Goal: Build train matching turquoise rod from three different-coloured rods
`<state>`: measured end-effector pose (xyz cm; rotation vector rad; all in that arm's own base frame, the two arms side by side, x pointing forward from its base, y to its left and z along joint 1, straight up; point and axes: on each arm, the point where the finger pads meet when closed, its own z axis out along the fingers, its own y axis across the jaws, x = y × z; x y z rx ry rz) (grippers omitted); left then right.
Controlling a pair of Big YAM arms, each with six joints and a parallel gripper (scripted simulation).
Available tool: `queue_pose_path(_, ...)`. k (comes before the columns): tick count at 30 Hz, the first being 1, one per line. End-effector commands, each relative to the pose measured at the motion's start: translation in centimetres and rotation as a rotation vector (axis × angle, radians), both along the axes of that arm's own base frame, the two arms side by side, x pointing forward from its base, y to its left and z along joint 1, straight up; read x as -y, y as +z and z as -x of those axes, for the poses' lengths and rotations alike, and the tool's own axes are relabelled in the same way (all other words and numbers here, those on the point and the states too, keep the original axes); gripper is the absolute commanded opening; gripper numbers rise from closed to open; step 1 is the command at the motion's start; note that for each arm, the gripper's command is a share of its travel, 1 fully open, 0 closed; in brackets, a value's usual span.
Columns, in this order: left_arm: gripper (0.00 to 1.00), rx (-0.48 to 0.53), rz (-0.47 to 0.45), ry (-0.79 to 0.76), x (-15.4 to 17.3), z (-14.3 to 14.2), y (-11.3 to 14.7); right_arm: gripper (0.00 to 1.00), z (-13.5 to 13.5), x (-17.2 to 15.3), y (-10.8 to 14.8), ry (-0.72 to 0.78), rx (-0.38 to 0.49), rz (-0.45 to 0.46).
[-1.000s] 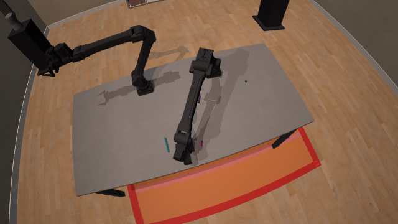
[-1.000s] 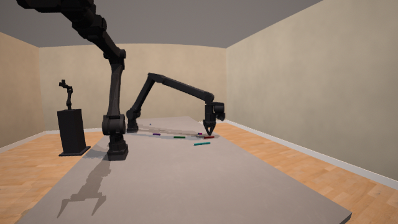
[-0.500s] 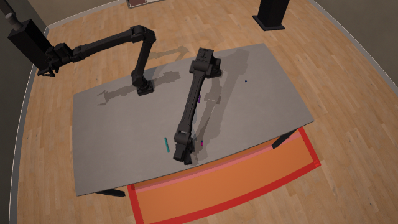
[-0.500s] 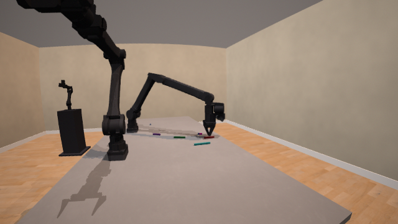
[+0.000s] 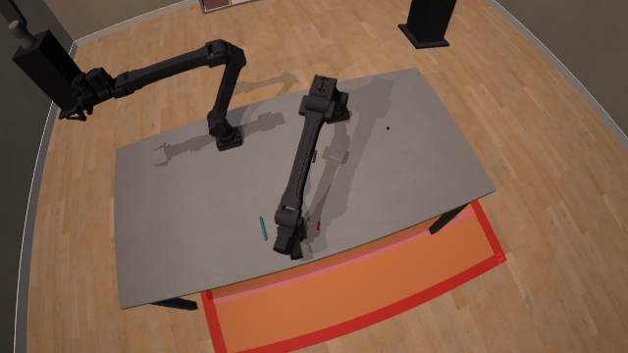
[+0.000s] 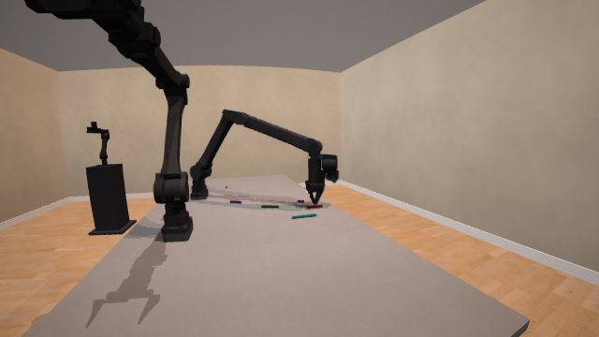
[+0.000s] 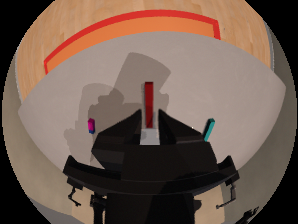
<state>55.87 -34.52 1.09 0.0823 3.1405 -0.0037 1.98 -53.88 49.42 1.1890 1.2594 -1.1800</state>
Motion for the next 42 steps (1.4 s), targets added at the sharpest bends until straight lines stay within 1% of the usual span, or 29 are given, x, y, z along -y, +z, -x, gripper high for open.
queue_pose_path(1,0.23,0.016,0.005,0.02,0.1,-0.7,0.1,1.0,0.3,0.6,0.6,-0.009,0.018,0.025)
queue_pose_path(19,0.23,0.013,0.003,0.02,0.0,-0.4,0.1,1.0,0.3,0.6,0.6,-0.009,0.018,0.025)
queue_pose_path(20,0.23,0.017,0.005,0.02,0.0,-0.3,0.3,1.0,0.3,0.6,0.6,-0.009,0.018,0.025)
queue_pose_path(23,0.23,0.041,0.021,0.017,0.3,-0.4,2.0,1.0,0.3,0.6,0.6,-0.009,0.018,0.025)
queue_pose_path(31,0.23,0.038,0.019,0.013,0.4,0.0,2.0,1.0,0.3,0.6,0.6,-0.009,0.018,0.025)
queue_pose_path(32,0.23,0.057,0.031,0.013,0.9,-0.7,2.8,1.0,0.3,0.6,0.6,-0.009,0.018,0.025)
queue_pose_path(42,0.23,0.056,0.031,0.013,0.9,-0.7,2.9,1.0,0.3,0.6,0.6,-0.009,0.018,0.025)
